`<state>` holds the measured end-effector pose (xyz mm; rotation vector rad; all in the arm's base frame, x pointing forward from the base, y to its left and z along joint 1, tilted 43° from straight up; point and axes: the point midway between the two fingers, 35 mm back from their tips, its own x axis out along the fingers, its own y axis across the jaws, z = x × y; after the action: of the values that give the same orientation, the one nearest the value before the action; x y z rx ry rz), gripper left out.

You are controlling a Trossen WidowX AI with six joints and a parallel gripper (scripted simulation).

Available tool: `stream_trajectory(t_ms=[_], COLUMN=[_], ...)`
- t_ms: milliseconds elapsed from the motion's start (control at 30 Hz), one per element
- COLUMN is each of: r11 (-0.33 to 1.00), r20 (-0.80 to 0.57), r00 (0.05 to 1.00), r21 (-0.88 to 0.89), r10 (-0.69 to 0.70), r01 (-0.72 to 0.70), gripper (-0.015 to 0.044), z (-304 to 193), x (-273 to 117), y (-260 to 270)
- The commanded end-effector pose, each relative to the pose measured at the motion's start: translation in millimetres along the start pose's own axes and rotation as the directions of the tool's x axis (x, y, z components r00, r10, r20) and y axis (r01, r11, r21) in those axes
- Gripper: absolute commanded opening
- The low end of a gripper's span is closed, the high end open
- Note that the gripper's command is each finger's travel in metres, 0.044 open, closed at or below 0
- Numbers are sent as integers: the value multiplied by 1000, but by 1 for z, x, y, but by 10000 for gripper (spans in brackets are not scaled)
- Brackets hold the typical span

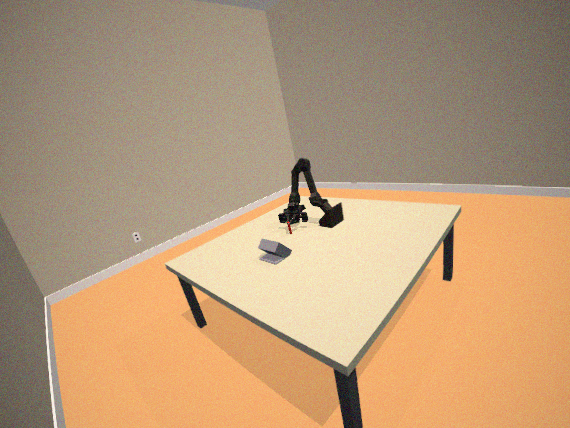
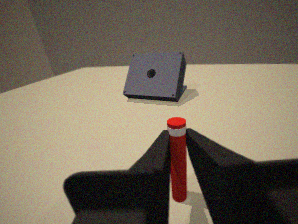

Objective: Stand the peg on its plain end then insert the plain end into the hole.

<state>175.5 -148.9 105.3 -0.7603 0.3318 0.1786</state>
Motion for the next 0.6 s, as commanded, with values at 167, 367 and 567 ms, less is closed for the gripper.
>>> stream_trajectory(t_ms=[167, 367, 567], r11=[1000, 1000, 1000], r20=[5, 13, 20], r00=[1000, 1000, 1000], r21=[-2, -5, -7], r10=[-1, -3, -4], r01=[1, 3, 4], gripper=[49, 49, 49], z=[-3, -3, -4], x=[-2, -3, -4], y=[0, 0, 0])
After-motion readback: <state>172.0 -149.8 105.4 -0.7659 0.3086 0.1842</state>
